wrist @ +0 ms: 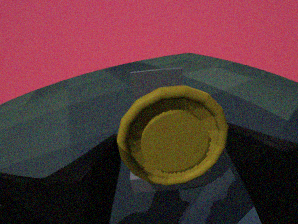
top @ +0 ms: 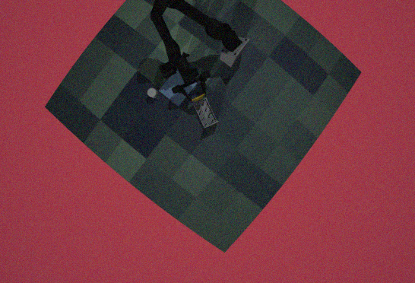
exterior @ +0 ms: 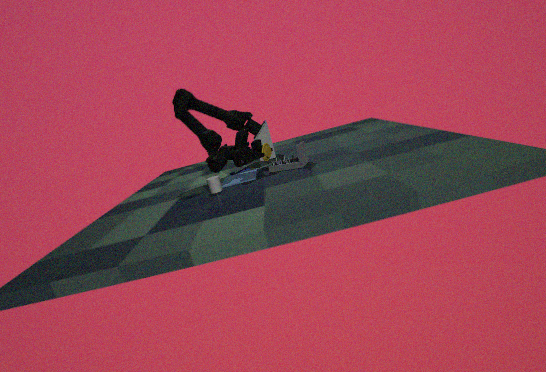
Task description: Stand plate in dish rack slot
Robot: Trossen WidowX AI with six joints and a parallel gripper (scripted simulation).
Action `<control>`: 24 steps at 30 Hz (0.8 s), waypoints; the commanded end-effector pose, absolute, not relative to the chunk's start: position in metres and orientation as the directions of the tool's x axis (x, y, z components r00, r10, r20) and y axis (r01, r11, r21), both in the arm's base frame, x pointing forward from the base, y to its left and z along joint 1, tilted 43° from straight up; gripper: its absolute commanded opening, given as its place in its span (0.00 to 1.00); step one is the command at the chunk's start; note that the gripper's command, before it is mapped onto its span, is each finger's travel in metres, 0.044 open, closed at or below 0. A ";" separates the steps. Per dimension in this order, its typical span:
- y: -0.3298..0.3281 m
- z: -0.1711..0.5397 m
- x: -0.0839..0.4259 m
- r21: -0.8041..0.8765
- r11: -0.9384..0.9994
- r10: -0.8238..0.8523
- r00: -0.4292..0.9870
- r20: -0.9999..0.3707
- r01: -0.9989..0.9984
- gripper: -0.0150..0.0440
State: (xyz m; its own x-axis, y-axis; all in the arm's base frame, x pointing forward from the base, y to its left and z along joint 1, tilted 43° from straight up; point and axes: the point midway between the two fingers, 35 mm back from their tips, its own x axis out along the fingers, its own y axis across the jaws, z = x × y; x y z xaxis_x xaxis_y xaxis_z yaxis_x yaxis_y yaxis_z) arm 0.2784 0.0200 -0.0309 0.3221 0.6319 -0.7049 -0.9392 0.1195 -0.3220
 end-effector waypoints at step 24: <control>0.048 -0.053 0.290 -0.334 0.115 0.637 0.328 -0.697 -0.935 0.25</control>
State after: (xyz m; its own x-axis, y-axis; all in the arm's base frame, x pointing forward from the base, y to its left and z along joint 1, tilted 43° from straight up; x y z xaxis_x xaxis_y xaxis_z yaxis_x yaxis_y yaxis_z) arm 0.2901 0.0419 -0.0464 0.3347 0.6364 -0.6950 -0.9325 0.1173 -0.3416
